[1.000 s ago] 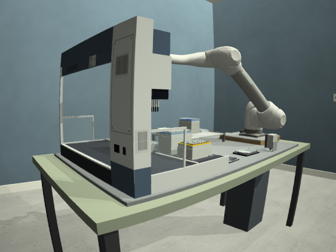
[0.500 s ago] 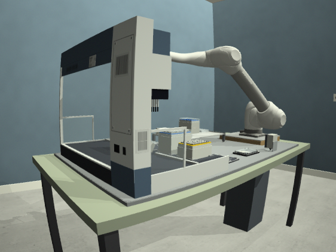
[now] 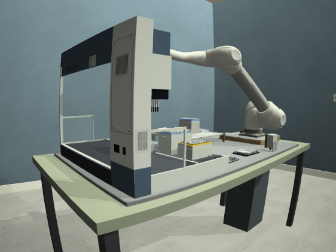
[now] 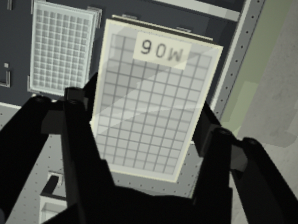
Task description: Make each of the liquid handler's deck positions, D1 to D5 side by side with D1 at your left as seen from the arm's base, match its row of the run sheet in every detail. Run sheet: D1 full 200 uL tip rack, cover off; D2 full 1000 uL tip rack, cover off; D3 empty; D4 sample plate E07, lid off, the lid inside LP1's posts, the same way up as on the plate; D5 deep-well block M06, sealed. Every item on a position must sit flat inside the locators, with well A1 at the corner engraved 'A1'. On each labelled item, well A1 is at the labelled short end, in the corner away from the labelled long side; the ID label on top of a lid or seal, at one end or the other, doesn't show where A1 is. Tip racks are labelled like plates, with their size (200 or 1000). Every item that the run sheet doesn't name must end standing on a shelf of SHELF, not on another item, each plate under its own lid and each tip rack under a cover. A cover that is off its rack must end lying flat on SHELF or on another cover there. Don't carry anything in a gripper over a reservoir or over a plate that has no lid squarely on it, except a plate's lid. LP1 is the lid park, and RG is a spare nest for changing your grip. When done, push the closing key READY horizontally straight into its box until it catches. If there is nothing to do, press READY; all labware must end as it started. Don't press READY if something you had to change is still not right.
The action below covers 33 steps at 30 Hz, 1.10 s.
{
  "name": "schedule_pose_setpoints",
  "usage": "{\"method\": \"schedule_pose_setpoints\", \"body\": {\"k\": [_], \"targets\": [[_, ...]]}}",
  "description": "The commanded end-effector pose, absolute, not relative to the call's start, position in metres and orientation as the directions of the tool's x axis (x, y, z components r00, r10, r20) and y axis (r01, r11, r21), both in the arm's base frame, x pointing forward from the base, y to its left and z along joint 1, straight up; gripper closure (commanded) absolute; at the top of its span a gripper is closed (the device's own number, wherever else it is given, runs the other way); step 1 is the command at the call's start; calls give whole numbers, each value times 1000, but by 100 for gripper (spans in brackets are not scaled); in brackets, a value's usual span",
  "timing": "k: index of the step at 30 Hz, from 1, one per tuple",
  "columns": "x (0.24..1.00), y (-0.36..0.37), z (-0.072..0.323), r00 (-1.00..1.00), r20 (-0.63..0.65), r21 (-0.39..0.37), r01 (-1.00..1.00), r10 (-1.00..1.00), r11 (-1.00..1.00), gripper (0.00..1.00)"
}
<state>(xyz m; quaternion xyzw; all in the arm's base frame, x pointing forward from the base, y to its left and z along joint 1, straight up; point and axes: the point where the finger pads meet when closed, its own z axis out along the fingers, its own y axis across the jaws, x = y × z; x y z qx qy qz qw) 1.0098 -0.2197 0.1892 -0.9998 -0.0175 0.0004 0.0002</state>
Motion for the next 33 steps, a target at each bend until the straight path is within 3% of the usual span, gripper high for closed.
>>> {"method": "schedule_pose_setpoints", "body": {"k": [1,33], "targets": [[1010,-220,195,999,1,0,35,35,-999,90],[1010,-220,242,999,1,0,35,35,-999,90]]}}
